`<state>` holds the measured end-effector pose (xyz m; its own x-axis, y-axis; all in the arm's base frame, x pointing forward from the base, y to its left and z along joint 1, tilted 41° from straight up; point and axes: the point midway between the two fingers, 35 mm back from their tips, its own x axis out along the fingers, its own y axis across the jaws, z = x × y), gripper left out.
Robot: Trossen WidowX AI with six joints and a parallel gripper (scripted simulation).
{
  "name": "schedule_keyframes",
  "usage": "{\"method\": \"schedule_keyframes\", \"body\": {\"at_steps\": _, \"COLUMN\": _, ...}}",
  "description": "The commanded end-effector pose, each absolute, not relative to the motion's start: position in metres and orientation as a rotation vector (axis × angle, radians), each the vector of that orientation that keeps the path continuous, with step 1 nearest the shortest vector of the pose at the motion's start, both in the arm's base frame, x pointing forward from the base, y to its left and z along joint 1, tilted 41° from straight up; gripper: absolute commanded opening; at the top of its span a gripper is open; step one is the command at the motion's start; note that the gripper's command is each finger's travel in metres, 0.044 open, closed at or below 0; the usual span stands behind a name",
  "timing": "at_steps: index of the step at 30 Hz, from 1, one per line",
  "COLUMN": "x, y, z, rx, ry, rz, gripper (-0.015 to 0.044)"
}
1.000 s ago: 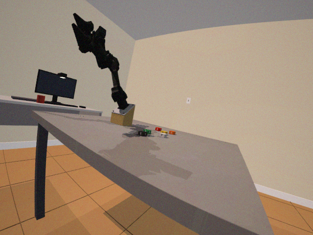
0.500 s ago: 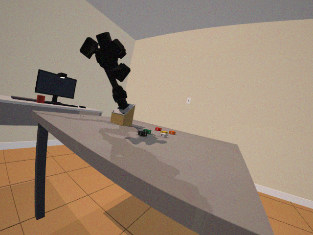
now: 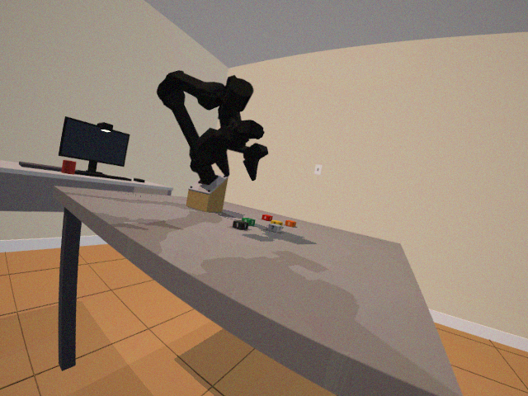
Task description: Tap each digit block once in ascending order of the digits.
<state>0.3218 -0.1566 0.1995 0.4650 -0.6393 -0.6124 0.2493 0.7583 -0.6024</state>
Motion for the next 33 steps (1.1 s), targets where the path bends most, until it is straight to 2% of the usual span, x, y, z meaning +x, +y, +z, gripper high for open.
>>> {"method": "schedule_keyframes", "body": {"at_steps": 1, "x": 0.31, "y": -0.115, "z": 0.145, "rx": -0.434, "ry": 1.257, "rz": -0.561, "gripper": 0.04}}
{"method": "schedule_keyframes", "body": {"at_steps": 7, "x": 0.291, "y": -0.086, "z": 0.123, "rx": -0.502, "ry": 1.469, "rz": -0.605, "gripper": 0.04}}
{"method": "schedule_keyframes", "body": {"at_steps": 33, "x": 0.291, "y": -0.085, "z": 0.123, "rx": -0.504, "ry": 1.472, "rz": -0.607, "gripper": 0.04}}
